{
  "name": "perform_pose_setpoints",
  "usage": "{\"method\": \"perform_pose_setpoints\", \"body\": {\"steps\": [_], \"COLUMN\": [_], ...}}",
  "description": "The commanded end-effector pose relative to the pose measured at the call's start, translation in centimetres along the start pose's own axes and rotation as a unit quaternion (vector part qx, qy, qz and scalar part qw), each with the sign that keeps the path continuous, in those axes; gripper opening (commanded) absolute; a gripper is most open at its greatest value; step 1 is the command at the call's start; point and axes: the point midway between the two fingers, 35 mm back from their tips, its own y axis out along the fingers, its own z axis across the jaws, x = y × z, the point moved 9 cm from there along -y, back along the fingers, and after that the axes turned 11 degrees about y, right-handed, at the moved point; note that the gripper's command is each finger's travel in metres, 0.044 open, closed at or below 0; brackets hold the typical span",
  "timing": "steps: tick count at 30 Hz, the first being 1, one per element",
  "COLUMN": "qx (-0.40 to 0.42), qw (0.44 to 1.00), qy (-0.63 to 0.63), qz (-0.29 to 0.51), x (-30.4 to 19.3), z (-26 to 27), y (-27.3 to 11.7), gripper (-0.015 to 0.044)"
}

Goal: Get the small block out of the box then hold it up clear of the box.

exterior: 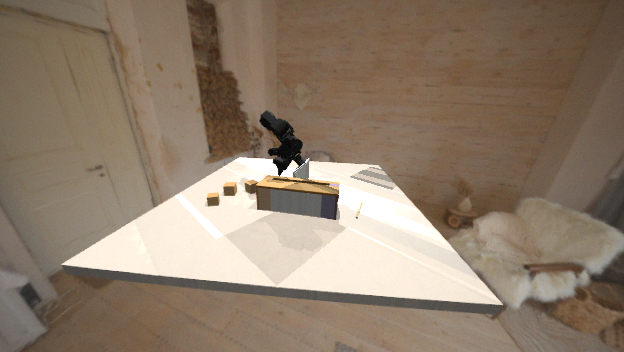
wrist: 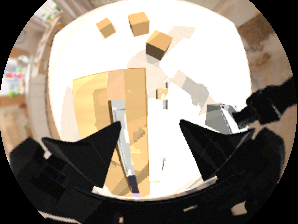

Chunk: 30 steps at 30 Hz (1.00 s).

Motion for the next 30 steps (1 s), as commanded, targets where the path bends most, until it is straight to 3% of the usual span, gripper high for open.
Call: {"method": "perform_pose_setpoints", "body": {"steps": [1, 3, 5, 11, 20, 30], "qx": [0.001, 0.006, 0.014, 0.042, 0.092, 0.115], "qw": [1.000, 0.999, 0.997, 0.957, 0.770, 0.613], "qy": [0.004, 0.012, -0.059, -0.284, -0.630, -0.781], "qz": [0.005, 0.036, 0.042, 0.046, 0.023, -0.005], "x": [0.1, 0.8, 1.1, 2.0, 3.5, 4.3], "z": [0.0, 0.0, -0.1, -0.6, -1.7, -2.3], "y": [0.0, -0.3, -0.4, -0.5, -0.5, -0.5], "gripper": [0.0374, 0.0321, 0.0285, 0.0285, 0.0285, 0.0285]}}
